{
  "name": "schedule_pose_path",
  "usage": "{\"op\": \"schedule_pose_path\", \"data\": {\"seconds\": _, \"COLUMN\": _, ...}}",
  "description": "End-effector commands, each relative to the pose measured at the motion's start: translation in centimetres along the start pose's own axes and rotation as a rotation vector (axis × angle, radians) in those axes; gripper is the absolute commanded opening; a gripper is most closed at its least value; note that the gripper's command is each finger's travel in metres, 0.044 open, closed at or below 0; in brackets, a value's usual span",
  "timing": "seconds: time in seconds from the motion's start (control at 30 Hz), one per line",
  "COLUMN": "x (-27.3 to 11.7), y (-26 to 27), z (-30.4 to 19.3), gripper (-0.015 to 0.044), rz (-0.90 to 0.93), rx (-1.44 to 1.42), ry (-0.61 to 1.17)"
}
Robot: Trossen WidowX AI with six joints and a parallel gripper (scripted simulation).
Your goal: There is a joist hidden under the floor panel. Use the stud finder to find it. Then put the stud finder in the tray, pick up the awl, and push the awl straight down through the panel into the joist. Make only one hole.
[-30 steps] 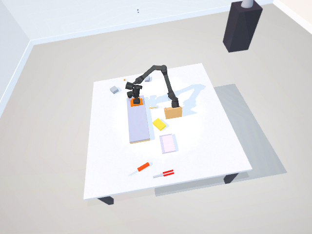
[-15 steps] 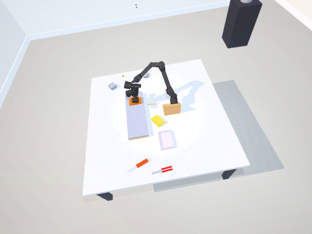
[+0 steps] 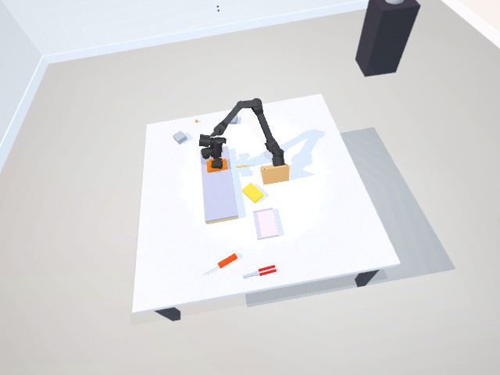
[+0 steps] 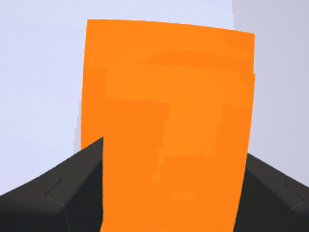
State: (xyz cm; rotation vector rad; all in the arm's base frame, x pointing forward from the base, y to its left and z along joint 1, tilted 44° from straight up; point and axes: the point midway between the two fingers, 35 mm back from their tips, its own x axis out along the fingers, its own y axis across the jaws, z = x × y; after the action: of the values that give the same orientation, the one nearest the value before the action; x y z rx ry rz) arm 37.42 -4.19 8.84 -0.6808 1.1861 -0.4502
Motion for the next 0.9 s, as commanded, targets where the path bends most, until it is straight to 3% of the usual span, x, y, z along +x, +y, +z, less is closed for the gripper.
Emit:
{"op": "schedule_pose_path", "data": {"seconds": 0.0, "x": 0.0, "y": 1.1, "z": -0.1, "gripper": 0.0, "rz": 0.001, "rx": -0.007, "ry": 0.002}}
{"op": "schedule_pose_path", "data": {"seconds": 0.87, "x": 0.0, "y": 6.7, "z": -0.2, "gripper": 0.0, "rz": 0.004, "rx": -0.006, "ry": 0.002}}
